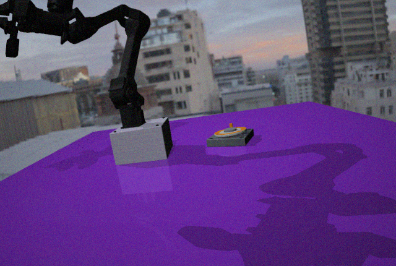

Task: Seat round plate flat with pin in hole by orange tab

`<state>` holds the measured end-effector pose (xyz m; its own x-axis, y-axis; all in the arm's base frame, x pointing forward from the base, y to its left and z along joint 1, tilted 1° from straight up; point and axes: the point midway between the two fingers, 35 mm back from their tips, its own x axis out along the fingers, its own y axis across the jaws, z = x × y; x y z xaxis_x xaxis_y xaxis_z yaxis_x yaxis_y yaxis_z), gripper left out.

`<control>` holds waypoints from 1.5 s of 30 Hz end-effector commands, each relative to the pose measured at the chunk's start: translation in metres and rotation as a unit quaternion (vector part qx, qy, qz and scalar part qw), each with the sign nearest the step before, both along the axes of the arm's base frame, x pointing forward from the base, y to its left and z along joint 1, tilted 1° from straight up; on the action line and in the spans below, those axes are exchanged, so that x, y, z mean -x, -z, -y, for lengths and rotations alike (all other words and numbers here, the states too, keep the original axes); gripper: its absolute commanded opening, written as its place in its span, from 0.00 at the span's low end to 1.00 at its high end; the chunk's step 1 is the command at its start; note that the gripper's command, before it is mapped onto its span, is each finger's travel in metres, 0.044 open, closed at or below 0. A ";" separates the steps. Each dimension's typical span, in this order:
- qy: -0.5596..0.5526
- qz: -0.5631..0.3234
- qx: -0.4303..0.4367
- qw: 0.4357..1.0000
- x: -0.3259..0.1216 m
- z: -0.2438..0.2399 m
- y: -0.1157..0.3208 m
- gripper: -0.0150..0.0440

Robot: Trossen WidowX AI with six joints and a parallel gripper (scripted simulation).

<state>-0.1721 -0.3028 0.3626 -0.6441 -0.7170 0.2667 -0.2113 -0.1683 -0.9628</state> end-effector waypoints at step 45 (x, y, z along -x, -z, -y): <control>-0.431 0.406 -0.566 0.574 -0.527 -0.170 0.262 0.25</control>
